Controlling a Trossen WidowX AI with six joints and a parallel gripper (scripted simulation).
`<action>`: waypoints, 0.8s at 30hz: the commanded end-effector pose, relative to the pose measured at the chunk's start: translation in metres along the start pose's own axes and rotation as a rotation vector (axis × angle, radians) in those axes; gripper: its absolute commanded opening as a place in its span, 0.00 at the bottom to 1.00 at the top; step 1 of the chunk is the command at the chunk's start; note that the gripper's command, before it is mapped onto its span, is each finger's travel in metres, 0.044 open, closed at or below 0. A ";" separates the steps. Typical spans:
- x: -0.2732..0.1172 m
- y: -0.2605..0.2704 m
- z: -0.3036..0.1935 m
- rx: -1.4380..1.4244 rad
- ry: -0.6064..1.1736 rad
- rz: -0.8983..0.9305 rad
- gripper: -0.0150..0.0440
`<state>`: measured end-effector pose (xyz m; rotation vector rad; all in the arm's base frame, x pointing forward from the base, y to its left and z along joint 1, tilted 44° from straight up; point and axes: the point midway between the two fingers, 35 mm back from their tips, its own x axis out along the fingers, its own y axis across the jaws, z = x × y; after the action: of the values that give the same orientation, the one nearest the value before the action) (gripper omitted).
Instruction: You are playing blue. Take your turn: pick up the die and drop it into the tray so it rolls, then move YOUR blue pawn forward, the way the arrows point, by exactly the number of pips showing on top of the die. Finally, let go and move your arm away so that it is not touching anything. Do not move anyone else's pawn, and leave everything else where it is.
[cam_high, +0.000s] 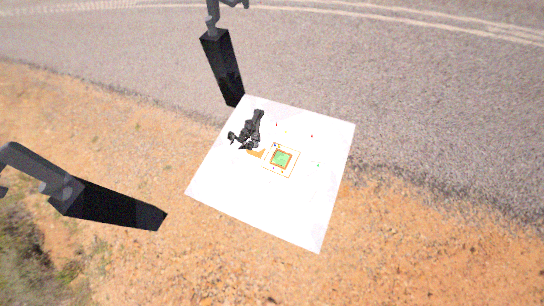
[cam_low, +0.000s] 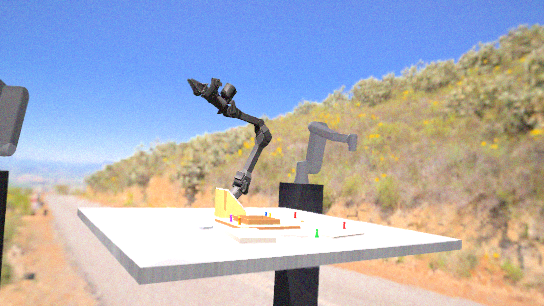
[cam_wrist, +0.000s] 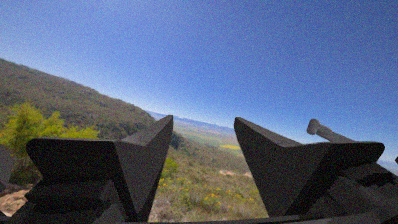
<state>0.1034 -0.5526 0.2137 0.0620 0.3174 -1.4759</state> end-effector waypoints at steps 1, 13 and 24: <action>0.007 0.052 -0.045 -0.111 0.147 0.143 0.72; -0.024 0.167 -0.188 -0.374 0.577 0.555 0.72; -0.122 0.234 -0.317 -0.547 1.037 0.986 0.72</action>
<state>0.2622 -0.3784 -0.0697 0.4104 1.2155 -0.4187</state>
